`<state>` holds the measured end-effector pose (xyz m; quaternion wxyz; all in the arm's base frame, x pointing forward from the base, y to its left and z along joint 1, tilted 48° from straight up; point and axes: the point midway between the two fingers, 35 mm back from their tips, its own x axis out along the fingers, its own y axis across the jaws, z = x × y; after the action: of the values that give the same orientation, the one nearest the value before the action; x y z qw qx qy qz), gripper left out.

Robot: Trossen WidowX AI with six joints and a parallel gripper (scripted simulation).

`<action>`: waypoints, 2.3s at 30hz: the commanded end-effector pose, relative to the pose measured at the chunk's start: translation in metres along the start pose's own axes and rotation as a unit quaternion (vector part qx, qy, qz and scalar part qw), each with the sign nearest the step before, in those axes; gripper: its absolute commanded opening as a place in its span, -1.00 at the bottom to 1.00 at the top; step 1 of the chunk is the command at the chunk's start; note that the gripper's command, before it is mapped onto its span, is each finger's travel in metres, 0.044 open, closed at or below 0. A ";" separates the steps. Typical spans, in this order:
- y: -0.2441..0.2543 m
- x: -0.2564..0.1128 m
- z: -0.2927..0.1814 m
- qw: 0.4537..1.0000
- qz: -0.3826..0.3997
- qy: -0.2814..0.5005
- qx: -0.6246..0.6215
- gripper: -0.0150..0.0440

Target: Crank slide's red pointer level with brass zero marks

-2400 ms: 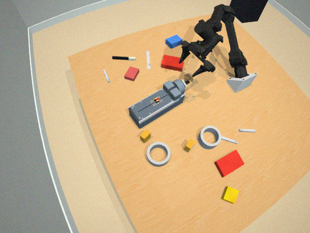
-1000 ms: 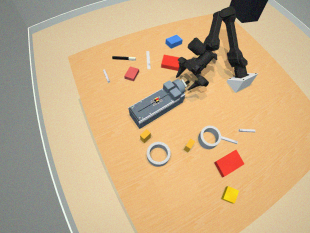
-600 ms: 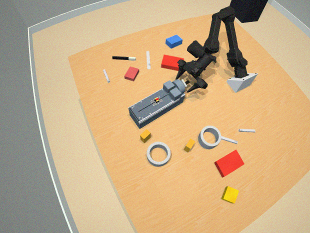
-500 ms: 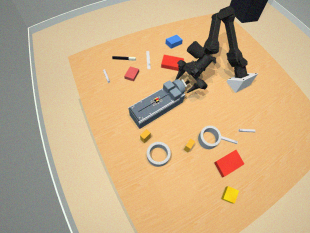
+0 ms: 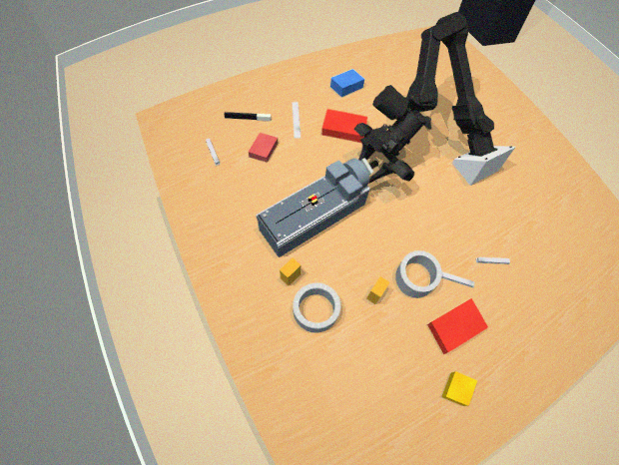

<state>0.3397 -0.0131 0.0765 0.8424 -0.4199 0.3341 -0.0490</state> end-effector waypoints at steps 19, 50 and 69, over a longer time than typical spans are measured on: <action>0.000 0.000 0.000 1.000 0.002 -0.001 -0.003 -0.49; -0.014 -0.007 0.007 1.000 0.002 -0.001 -0.003 -0.49; -0.020 -0.015 0.015 1.000 0.002 -0.001 -0.003 -0.49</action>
<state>0.3409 -0.0129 0.0973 0.8382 -0.4235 0.3411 -0.0416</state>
